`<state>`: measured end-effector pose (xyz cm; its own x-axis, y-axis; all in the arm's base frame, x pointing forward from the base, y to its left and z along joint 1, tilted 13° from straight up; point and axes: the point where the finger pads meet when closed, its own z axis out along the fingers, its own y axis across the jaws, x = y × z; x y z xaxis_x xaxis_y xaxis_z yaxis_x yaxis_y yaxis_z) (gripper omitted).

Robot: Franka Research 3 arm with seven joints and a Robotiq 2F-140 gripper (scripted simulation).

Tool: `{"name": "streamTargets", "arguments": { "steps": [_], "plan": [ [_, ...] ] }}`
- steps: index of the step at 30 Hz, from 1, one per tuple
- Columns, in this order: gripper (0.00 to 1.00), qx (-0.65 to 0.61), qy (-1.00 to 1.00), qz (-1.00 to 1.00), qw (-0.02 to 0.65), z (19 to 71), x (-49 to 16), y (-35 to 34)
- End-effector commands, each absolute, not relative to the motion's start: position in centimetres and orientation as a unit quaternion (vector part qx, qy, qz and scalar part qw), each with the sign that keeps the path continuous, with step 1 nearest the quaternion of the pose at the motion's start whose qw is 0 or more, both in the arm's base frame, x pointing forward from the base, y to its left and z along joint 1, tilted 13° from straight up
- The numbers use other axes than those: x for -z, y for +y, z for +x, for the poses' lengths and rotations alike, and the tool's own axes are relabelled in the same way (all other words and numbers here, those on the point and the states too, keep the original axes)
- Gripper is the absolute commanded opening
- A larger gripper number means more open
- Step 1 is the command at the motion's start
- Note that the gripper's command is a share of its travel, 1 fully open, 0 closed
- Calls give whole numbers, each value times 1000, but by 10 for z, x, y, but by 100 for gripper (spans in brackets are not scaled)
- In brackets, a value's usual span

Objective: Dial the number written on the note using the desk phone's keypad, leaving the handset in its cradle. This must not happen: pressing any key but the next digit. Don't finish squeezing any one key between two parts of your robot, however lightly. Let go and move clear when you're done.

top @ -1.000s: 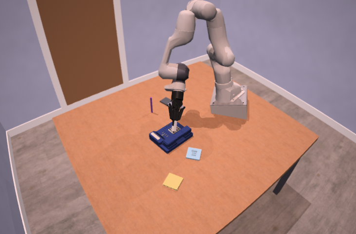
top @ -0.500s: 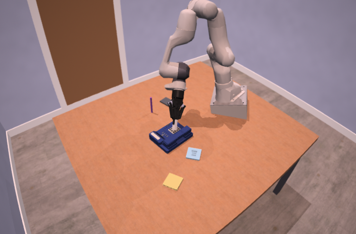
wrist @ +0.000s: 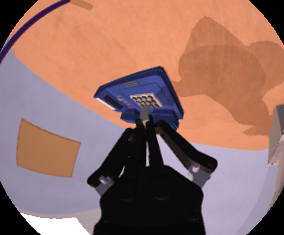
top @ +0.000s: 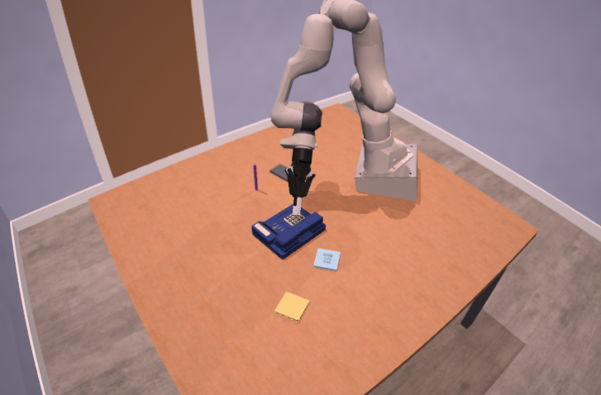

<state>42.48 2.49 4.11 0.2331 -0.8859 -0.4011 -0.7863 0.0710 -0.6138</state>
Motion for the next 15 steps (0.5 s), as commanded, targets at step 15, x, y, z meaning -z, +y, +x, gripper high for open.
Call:
{"name": "streamTargets", "arguments": {
  "steps": [15],
  "plan": [
    [0, 62, 616, -677, 398, 425, -36, 23]
  ]
}}
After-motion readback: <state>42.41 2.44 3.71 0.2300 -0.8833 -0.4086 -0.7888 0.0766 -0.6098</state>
